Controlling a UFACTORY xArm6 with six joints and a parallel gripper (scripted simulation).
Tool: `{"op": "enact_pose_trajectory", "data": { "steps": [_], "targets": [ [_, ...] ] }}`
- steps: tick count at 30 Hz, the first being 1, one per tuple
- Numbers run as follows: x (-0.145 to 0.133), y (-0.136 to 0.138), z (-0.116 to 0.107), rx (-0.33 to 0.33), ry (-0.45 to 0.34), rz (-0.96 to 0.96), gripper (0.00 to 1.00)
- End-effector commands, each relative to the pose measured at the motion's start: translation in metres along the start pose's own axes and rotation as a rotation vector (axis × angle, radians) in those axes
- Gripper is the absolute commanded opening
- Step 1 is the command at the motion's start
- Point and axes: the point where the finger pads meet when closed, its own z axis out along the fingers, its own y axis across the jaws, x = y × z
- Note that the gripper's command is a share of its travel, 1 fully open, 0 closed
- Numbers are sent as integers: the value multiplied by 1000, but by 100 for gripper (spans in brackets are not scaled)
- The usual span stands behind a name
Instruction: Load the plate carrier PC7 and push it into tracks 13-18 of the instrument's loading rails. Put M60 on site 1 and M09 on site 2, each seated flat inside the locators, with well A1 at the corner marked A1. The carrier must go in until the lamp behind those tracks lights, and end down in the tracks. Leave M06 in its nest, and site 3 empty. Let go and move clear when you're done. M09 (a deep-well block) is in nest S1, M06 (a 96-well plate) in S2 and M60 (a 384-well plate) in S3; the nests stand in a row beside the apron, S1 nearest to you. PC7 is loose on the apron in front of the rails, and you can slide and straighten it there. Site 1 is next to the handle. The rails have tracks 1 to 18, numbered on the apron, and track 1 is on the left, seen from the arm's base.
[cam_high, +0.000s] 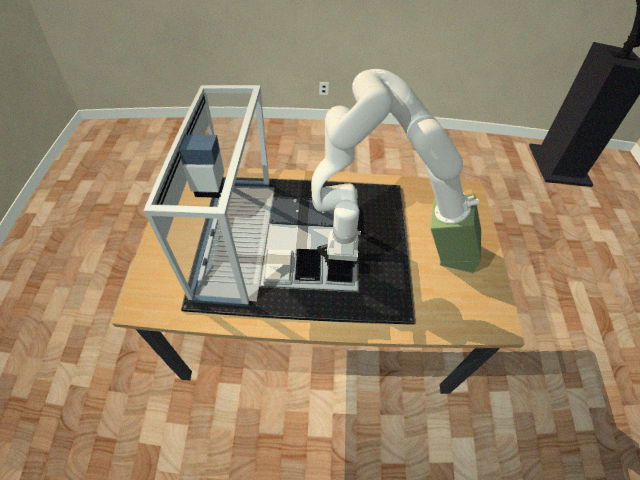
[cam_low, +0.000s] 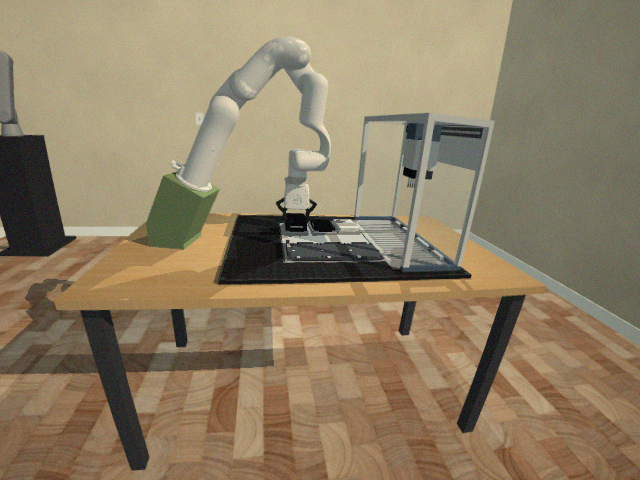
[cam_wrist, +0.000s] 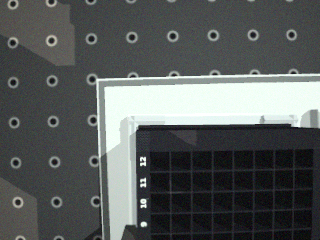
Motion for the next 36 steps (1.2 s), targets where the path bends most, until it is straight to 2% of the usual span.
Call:
{"op": "enact_pose_trajectory", "data": {
  "steps": [1,36],
  "targets": [
    [0,1,-1,-2,1,0,0],
    [0,1,-4,-2,1,0,0]
  ]
}}
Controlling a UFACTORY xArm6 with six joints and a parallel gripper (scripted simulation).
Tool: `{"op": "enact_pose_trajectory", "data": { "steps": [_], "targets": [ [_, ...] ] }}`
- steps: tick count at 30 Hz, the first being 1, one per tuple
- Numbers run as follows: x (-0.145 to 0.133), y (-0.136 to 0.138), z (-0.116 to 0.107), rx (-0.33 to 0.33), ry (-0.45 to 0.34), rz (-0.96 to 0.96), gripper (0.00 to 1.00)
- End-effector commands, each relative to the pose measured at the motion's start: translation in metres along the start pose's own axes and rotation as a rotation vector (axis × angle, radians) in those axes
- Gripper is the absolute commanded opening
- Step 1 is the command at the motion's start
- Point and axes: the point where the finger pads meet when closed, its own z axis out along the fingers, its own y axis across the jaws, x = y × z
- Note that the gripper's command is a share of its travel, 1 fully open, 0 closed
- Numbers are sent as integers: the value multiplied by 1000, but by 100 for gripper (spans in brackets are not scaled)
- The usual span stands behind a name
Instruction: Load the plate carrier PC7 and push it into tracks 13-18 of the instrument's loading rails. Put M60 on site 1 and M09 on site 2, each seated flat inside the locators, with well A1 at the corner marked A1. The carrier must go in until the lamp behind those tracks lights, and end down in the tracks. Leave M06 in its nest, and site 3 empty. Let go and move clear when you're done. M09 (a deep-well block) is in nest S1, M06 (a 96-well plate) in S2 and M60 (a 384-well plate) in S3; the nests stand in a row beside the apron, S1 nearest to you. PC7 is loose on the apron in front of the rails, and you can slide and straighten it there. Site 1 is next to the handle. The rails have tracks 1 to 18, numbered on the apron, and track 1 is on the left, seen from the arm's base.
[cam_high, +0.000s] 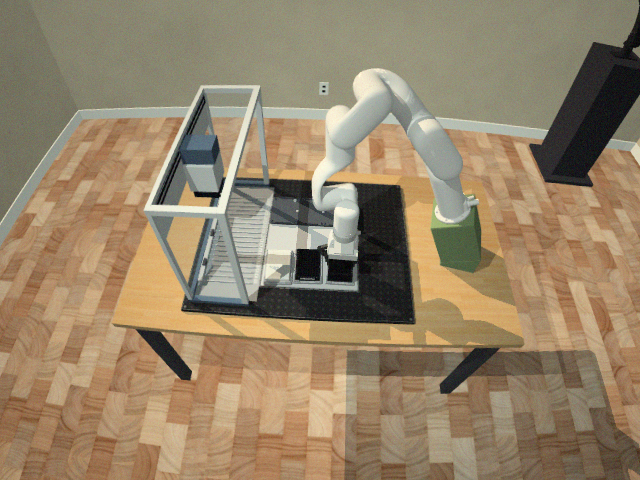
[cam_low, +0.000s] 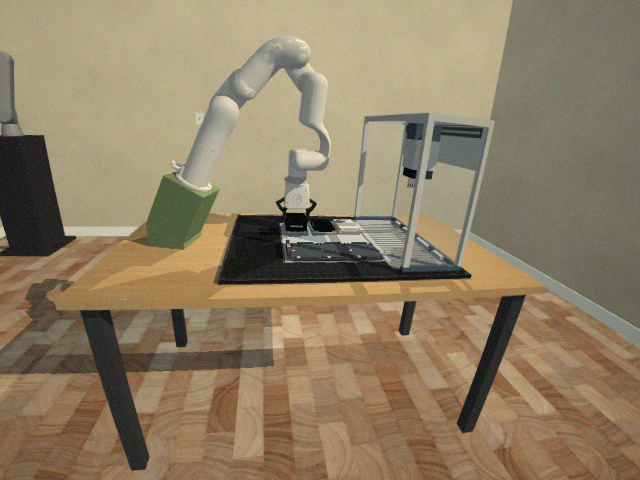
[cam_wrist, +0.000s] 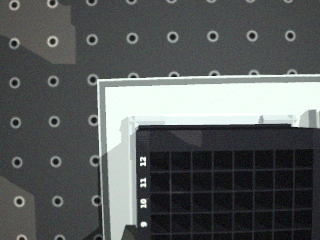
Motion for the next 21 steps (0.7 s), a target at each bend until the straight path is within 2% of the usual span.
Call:
{"op": "enact_pose_trajectory", "data": {
  "steps": [1,21],
  "targets": [
    [0,1,-3,-2,1,0,0],
    [0,1,-14,-2,1,0,0]
  ]
}}
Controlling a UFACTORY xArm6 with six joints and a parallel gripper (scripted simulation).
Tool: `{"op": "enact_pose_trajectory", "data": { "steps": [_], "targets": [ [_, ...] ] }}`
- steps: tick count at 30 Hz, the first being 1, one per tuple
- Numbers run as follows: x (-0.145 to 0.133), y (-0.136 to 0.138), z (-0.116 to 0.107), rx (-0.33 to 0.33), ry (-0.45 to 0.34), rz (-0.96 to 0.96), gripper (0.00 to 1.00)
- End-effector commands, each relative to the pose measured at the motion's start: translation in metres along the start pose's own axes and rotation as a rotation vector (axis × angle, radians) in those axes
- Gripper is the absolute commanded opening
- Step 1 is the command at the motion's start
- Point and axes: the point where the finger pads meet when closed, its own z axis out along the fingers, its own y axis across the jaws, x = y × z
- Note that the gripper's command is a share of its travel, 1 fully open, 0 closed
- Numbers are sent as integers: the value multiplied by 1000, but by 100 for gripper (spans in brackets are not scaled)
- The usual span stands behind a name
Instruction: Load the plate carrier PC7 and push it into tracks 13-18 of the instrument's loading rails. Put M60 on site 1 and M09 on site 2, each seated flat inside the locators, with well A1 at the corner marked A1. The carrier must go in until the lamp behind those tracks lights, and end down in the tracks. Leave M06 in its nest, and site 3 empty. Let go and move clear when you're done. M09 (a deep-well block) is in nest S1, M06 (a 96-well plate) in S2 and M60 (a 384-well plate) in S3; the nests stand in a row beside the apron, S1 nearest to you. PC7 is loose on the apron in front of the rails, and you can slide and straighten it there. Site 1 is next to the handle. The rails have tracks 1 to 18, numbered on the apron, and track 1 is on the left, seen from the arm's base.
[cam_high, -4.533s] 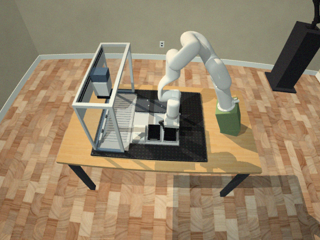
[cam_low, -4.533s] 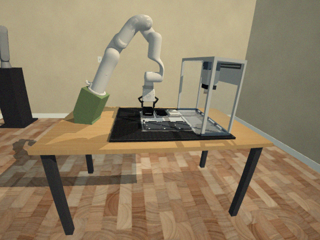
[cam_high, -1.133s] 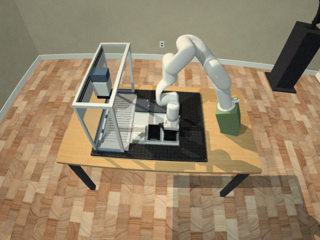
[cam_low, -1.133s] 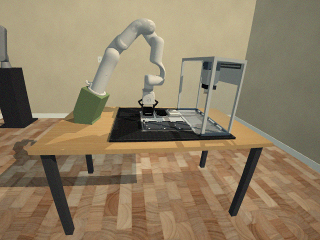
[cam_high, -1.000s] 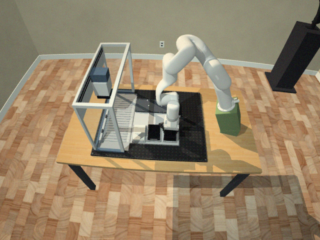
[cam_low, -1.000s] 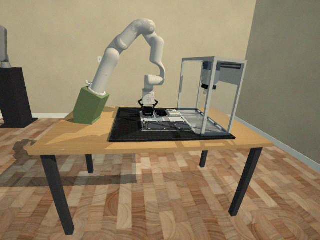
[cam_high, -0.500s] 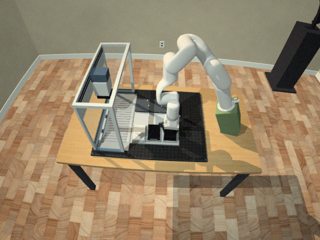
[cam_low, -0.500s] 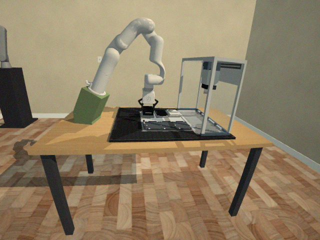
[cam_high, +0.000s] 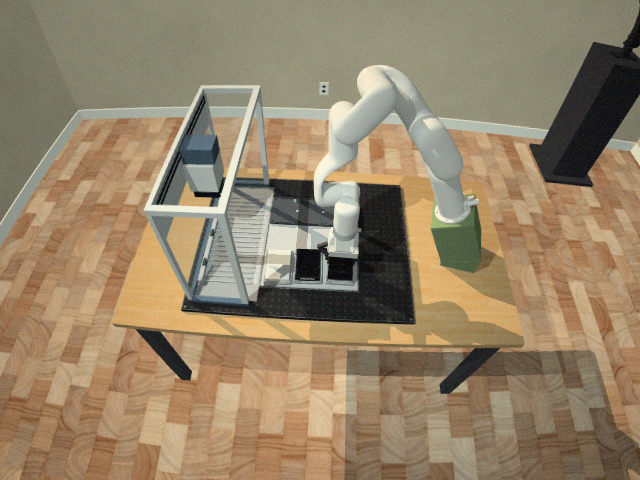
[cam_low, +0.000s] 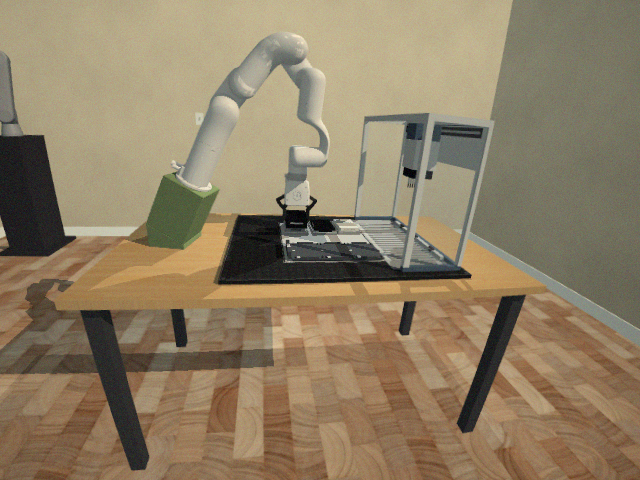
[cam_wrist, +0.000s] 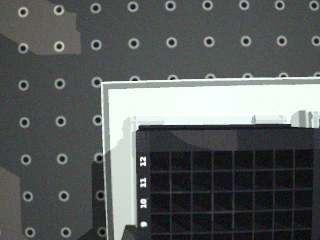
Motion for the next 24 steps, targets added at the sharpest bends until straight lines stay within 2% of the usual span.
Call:
{"op": "enact_pose_trajectory", "data": {
  "steps": [1,14,24],
  "targets": [
    [0,1,-2,-2,1,0,0],
    [0,1,-6,-2,1,0,0],
    [0,1,-20,-2,1,0,0]
  ]
}}
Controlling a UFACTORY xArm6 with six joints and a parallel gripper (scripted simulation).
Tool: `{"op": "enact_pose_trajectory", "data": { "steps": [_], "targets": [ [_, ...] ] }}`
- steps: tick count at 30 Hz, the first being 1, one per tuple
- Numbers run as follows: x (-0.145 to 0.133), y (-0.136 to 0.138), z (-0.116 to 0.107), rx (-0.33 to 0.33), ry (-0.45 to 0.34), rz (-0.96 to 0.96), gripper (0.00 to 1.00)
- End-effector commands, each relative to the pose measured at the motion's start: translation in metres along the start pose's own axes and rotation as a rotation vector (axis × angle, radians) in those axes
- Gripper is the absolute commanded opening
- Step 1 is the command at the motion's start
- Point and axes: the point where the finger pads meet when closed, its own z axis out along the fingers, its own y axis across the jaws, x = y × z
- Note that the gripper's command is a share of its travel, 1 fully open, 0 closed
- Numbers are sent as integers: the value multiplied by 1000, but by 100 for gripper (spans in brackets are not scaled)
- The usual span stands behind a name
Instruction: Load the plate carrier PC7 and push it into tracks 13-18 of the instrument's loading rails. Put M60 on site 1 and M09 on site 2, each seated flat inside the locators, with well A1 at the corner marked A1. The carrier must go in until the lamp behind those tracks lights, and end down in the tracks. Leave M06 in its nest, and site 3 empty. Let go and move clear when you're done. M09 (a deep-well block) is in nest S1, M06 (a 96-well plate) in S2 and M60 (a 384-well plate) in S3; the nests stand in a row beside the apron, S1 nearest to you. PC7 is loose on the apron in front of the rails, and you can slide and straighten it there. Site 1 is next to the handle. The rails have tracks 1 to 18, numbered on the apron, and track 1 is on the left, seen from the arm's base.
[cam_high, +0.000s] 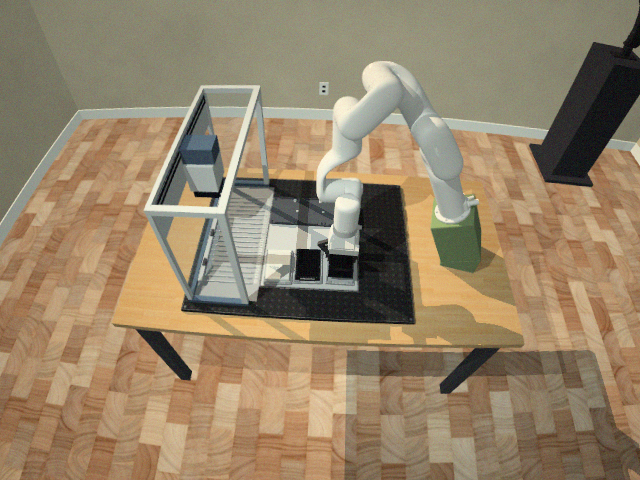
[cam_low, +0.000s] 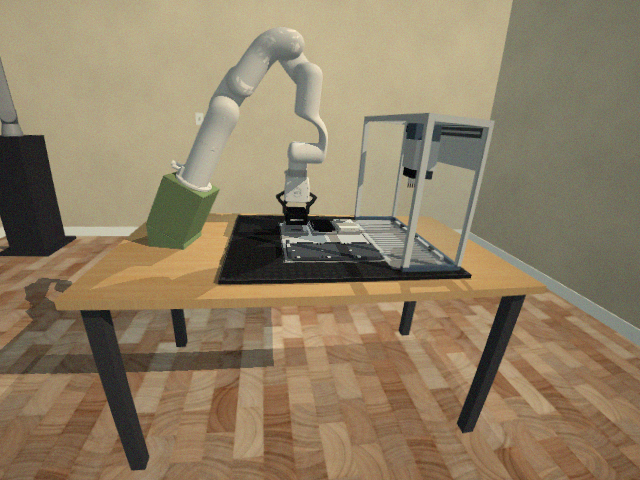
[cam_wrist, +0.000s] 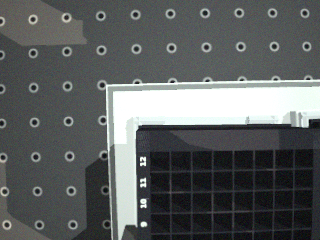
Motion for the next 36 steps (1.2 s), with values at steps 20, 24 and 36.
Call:
{"op": "enact_pose_trajectory", "data": {
  "steps": [20,24,36],
  "targets": [
    [0,2,-35,-2,1,1,0],
    [0,2,-42,-2,1,1,0],
    [0,2,-58,-2,1,1,0]
  ]
}}
